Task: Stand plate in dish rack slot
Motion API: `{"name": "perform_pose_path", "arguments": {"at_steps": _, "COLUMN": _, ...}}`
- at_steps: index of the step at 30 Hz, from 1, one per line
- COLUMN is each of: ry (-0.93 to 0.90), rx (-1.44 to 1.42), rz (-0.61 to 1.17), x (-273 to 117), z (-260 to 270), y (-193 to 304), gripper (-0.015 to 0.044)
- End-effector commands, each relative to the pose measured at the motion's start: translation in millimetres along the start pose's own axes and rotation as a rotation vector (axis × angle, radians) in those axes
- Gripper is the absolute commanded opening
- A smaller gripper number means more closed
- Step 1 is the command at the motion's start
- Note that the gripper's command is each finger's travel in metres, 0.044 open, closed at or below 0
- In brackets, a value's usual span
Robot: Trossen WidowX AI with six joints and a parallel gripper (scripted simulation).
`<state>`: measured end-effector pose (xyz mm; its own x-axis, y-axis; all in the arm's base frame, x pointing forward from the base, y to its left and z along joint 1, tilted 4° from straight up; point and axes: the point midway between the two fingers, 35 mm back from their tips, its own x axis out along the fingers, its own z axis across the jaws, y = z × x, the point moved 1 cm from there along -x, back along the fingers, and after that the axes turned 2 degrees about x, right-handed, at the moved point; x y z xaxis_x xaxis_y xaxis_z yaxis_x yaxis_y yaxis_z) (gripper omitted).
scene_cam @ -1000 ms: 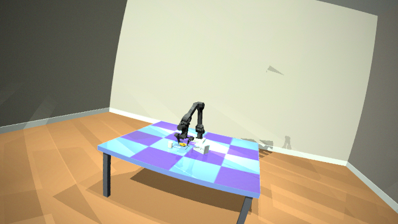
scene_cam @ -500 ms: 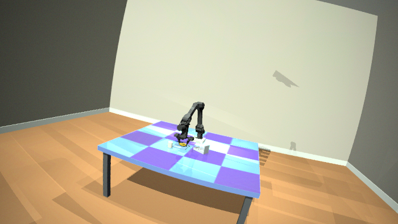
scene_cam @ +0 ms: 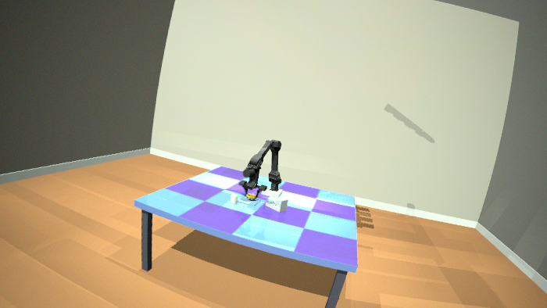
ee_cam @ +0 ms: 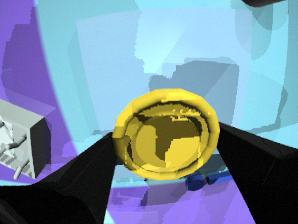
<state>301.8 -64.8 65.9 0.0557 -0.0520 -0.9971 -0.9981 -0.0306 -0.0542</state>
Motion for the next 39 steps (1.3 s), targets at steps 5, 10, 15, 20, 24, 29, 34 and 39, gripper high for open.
{"name": "perform_pose_path", "arguments": {"at_steps": 5, "ry": 0.005, "rx": 0.0, "rz": -0.015, "x": -37, "z": -2, "y": -8, "gripper": 0.0}}
{"name": "perform_pose_path", "arguments": {"at_steps": 10, "ry": 0.005, "rx": 0.001, "rz": -0.015, "x": -60, "z": -2, "y": -10, "gripper": 0.0}}
{"name": "perform_pose_path", "arguments": {"at_steps": 15, "ry": 0.004, "rx": 0.001, "rz": -0.016, "x": -79, "z": -2, "y": -12, "gripper": 0.0}}
{"name": "perform_pose_path", "arguments": {"at_steps": 20, "ry": 0.004, "rx": 0.001, "rz": -0.016, "x": -99, "z": -2, "y": -12, "gripper": 0.0}}
{"name": "perform_pose_path", "arguments": {"at_steps": 24, "ry": 0.004, "rx": 0.001, "rz": -0.016, "x": -113, "z": -2, "y": -13, "gripper": 0.0}}
{"name": "perform_pose_path", "arguments": {"at_steps": 29, "ry": 0.004, "rx": 0.001, "rz": -0.016, "x": -130, "z": -2, "y": -12, "gripper": 0.0}}
{"name": "perform_pose_path", "arguments": {"at_steps": 34, "ry": 0.004, "rx": 0.001, "rz": -0.016, "x": -146, "z": -2, "y": -12, "gripper": 0.0}}
{"name": "perform_pose_path", "arguments": {"at_steps": 39, "ry": 0.004, "rx": 0.006, "rz": -0.016, "x": -152, "z": 0, "y": -11, "gripper": 0.0}}
